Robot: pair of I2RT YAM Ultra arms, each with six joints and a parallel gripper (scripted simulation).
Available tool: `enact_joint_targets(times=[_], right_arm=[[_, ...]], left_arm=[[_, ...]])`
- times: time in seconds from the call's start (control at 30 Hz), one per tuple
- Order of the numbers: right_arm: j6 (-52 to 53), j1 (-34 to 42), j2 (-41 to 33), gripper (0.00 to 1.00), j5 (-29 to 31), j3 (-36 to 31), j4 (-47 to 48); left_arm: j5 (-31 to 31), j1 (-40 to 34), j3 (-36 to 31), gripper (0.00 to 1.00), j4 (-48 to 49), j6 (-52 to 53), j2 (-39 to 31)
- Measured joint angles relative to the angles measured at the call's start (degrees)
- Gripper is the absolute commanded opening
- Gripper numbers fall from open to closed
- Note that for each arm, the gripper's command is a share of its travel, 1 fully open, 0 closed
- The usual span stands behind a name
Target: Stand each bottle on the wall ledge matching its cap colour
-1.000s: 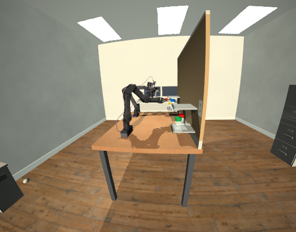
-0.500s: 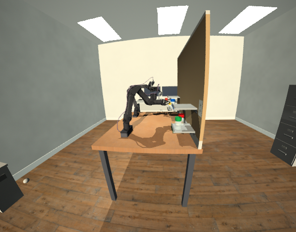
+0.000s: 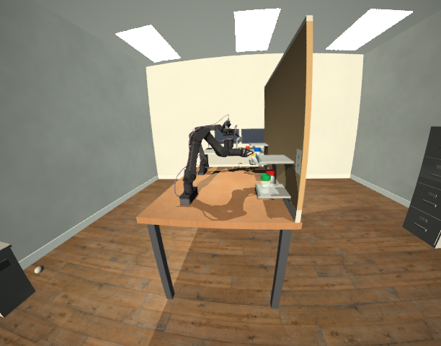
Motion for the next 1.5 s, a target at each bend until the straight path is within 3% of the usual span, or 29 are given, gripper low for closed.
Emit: enact_joint_targets(times=[0.53, 1.5], right_arm=[[0.0, -0.8, 0.2, 0.81, -0.7, 6.7, -3.4], [0.0, -2.9, 7.1, 0.81, -2.9, 15.1, -6.8]], left_arm=[[0.1, 0.0, 1.2, 0.87, -3.8, 3.0, 0.7], [0.1, 0.0, 1.4, 0.87, -4.8, 3.7, 0.7]])
